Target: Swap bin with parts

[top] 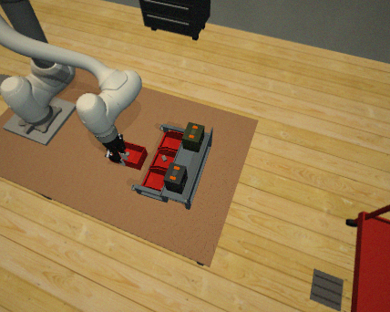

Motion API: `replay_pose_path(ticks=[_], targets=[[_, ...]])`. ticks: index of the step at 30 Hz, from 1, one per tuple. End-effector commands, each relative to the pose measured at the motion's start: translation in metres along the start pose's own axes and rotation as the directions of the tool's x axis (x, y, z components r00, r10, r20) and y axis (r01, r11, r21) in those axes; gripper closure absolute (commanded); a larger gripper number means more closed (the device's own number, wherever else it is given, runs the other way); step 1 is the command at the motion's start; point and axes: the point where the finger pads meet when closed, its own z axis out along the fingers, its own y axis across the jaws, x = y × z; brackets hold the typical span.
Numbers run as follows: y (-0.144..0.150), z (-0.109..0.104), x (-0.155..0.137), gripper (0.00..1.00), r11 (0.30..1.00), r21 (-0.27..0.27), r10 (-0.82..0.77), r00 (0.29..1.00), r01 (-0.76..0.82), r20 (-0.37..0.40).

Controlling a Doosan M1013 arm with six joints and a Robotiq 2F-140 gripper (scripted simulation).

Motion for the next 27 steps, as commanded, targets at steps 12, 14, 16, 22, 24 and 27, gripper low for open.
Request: replay_pose_path(ticks=[12, 14, 16, 22, 24, 27], targets=[[-0.001, -0.006, 0.001, 0.76, 1.0, -0.004, 0.004, 1.0, -0.004, 0.0], [-0.001, -0.008, 0.001, 0.76, 1.0, -0.004, 0.004, 1.0, -0.004, 0.0], [-0.001, -0.008, 0.001, 0.76, 1.0, -0.004, 0.004, 1.0, -0.004, 0.0], [-0.001, -0.015, 0.001, 0.76, 1.0, -0.004, 0.004, 1.0, -0.004, 0.0], [-0.001, -0.018, 0.001, 0.76, 1.0, -0.004, 0.004, 1.0, -0.004, 0.0], [-0.001, -0.023, 0.001, 0.76, 1.0, -0.004, 0.004, 1.0, -0.004, 0.0]])
